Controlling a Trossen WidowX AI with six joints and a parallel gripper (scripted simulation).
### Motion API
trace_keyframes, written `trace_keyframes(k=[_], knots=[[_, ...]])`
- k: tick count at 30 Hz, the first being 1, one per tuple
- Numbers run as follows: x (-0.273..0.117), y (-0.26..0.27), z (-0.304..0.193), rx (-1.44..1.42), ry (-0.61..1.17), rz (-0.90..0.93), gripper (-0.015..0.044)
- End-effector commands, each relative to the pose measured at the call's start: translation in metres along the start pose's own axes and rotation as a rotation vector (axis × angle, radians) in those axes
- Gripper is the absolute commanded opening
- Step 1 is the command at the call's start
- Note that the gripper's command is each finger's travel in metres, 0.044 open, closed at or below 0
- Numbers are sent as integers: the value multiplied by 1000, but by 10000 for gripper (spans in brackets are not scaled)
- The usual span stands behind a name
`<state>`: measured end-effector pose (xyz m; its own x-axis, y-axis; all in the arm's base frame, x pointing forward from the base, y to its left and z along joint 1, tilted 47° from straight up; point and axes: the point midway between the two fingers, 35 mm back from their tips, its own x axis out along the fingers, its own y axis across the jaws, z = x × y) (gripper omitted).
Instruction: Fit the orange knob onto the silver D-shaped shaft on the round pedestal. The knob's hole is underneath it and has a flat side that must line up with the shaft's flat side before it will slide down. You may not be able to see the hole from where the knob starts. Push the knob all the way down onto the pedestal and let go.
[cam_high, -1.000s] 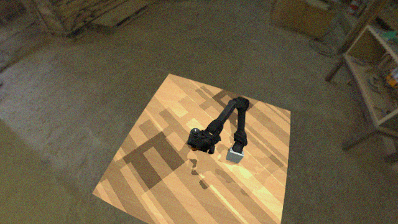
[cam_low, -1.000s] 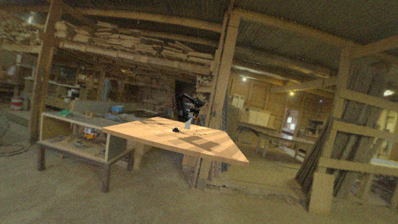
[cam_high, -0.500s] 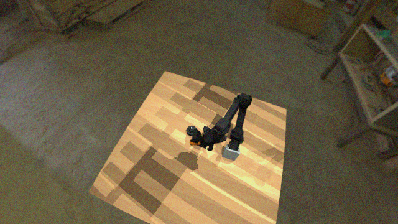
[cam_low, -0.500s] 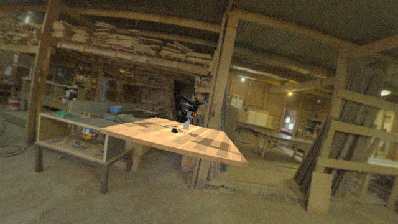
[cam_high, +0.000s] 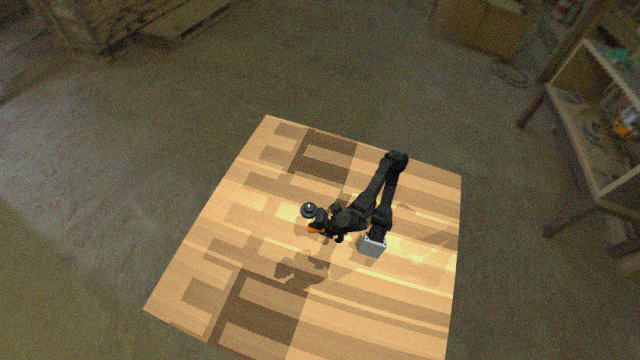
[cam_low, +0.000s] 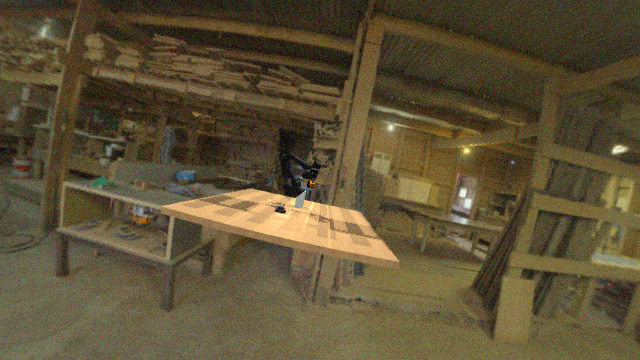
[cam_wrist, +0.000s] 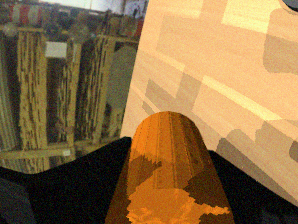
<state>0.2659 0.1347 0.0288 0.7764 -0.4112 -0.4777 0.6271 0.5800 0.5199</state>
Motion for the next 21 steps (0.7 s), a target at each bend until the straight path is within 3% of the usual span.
trace_keyframes(k=[1,21], knots=[[-1,1,1,5,-3,46,0],[0,-2,0,-2,1,47,0]])
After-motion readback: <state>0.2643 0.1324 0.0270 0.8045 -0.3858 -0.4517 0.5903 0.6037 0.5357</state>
